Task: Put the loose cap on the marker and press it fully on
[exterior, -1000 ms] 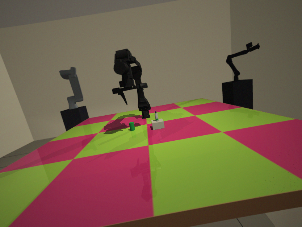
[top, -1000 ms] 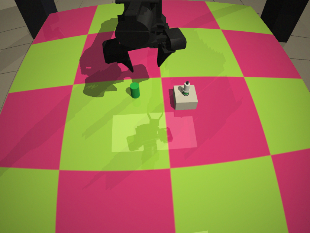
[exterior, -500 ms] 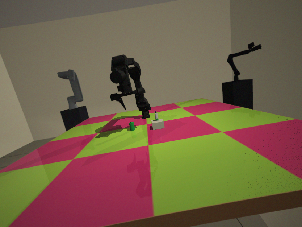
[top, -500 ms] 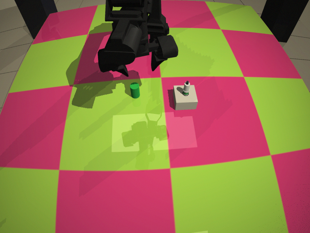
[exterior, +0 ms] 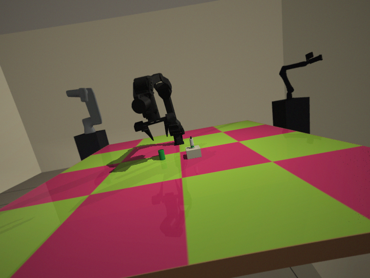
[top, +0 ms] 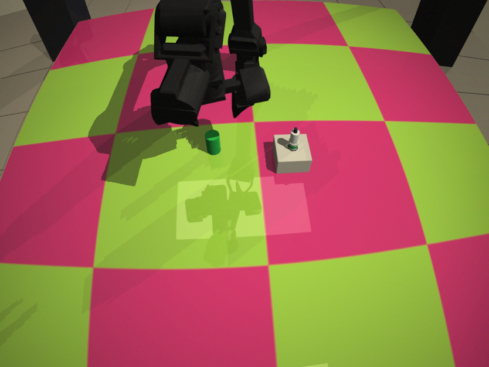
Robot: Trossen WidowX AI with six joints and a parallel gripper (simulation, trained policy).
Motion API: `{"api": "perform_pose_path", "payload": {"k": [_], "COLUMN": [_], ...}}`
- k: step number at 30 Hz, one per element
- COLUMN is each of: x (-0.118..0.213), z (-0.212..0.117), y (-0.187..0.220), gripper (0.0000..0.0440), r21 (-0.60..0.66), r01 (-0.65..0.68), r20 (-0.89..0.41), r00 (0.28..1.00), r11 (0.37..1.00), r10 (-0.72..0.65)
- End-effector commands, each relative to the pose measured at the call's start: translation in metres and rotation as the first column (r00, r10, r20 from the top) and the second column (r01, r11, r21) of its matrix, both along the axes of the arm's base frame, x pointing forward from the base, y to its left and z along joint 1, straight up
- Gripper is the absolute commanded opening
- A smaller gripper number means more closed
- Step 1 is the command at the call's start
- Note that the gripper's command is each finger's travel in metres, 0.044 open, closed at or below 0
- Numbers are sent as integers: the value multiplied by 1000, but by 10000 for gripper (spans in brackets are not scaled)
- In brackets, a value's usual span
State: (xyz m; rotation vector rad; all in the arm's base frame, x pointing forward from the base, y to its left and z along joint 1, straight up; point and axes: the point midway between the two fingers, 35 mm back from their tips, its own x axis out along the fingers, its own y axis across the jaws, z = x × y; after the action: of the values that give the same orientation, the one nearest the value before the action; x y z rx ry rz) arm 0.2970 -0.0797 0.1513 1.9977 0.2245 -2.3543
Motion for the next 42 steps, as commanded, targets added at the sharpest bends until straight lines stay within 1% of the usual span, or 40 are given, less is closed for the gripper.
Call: {"api": "perform_pose_path", "payload": {"k": [1,18,33,36,38,39,42], "x": [-2,-15,-23,-24,-24,-24,-23], "z": [-8,-47,-87,-91,-93,-94,-91], "y": [-1,-9,-12,-13,-13,-13,-14], "gripper": [315,301,273,258,237,216,138], "r21": [15,62,68,61,56,52,37], "r01": [4,25,-12,-22,-29,-32,-42], "r20": [-18,-70,-88,-86,-84,-81,-68], "r00": [1000,997,996,996,996,996,997], "r11": [1000,998,998,998,998,998,998], "r10": [-4,-21,18,28,34,36,44]}}
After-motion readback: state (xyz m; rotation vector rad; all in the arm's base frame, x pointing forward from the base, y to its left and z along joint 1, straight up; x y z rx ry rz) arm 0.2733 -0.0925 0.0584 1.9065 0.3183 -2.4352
